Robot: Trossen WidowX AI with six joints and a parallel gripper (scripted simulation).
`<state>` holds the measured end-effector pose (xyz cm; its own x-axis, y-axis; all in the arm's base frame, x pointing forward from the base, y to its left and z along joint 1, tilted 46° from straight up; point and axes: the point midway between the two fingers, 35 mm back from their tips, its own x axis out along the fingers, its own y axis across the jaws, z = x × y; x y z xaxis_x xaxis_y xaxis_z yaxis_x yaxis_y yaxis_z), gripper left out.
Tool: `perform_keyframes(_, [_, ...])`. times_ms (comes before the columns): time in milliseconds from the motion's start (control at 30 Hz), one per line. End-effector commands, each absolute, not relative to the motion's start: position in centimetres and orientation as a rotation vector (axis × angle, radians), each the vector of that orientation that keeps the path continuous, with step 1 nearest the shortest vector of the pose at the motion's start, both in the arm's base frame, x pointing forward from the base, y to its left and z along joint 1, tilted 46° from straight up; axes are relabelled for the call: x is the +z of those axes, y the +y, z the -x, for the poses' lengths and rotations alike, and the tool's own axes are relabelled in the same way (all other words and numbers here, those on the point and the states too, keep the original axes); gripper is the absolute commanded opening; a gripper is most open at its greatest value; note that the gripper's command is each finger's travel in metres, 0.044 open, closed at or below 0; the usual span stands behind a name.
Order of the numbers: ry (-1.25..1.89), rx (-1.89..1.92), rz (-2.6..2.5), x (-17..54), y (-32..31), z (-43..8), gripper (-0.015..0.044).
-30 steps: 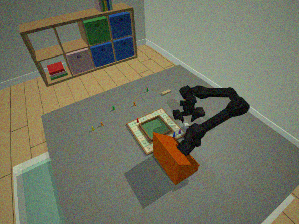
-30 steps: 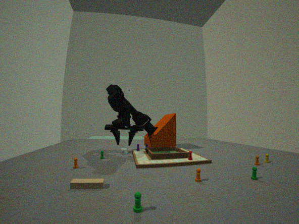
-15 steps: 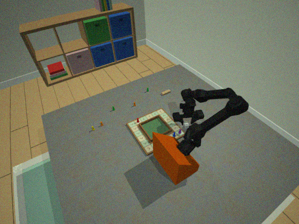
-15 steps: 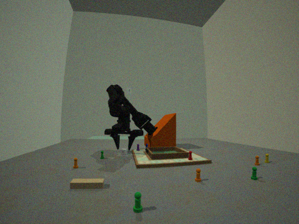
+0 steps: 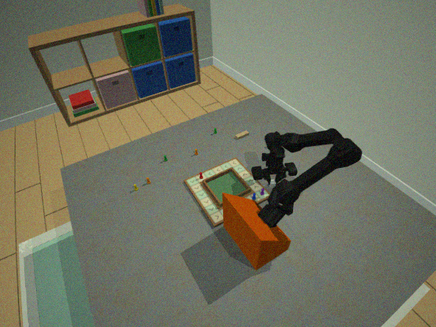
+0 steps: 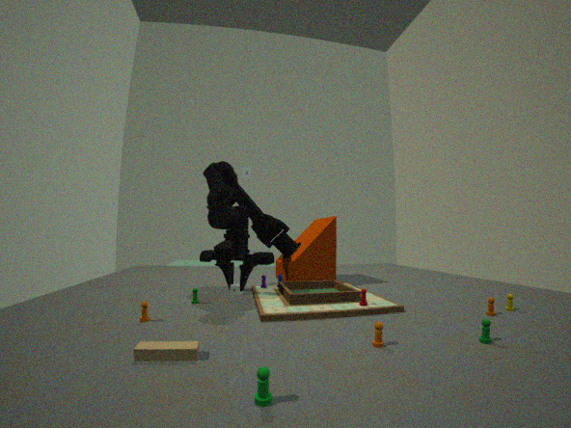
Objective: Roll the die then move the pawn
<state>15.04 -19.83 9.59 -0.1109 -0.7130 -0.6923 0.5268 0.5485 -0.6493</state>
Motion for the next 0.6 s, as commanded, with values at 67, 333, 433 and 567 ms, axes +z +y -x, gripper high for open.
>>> perform_keyframes(67, [1.316,-1.051,0.181,9.4,-19.8,-15.0,0.0071])
perform_keyframes(333, [1.32,-1.04,0.165,11.0,-18.0,-15.9,0.0])
perform_keyframes(433, [1.323,-1.037,0.16,11.9,-17.0,-16.3,0.0])
perform_keyframes(567, [1.326,-1.035,0.156,13.2,-15.7,-16.6,0.0])
